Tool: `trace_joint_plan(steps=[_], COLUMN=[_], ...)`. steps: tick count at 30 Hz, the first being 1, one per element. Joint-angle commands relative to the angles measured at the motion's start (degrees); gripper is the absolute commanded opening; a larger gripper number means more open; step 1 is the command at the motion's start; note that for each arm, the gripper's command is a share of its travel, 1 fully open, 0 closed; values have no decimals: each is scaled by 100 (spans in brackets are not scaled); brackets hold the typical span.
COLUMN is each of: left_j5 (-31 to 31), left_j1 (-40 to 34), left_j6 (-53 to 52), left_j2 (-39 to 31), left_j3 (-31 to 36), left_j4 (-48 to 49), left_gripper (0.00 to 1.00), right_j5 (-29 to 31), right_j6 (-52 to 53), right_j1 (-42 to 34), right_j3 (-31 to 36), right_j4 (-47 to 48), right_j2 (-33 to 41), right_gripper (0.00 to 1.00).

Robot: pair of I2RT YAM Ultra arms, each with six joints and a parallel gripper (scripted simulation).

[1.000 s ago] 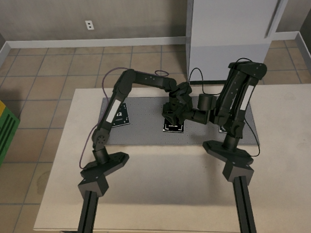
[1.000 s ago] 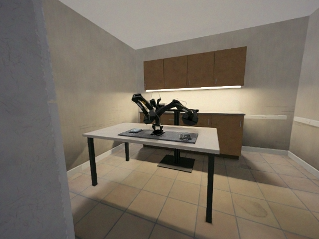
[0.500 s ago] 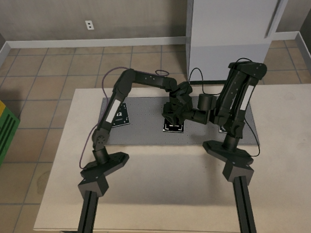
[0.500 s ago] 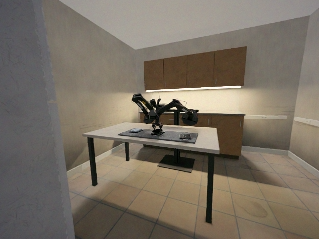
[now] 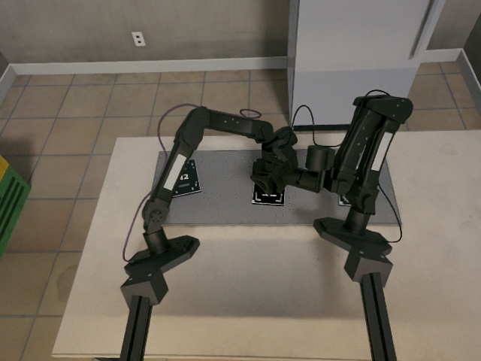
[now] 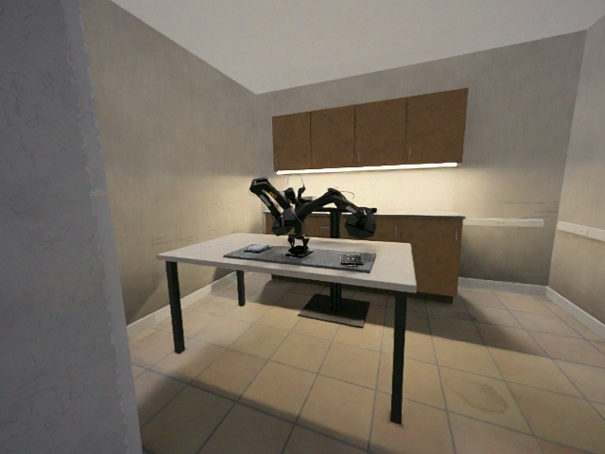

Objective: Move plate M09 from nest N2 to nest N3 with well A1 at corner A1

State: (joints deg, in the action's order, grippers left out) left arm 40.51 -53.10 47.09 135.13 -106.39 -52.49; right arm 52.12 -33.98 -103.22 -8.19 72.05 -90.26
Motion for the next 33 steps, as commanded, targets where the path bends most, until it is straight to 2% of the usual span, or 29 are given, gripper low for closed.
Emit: trace_joint_plan(steps=[1, 10, 22, 33], left_j5=[91, 41, -81, -38], left_j1=[-12, 147, 120, 88], left_j6=[-126, -297, -119, -131], left_j2=[-40, 144, 164, 177], left_j3=[150, 239, -256, -300], left_j4=[238, 571, -123, -172], left_gripper=[80, 80, 80, 80], right_j5=[-15, -15, -15, -15], right_j6=[-31, -31, -31, -31], right_j1=[-54, -54, -54, -54], right_j3=[48, 48, 48, 48], right_j4=[59, 59, 59, 59], right_j2=[-104, -104, -104, -104], right_gripper=[100, 100, 100, 100])
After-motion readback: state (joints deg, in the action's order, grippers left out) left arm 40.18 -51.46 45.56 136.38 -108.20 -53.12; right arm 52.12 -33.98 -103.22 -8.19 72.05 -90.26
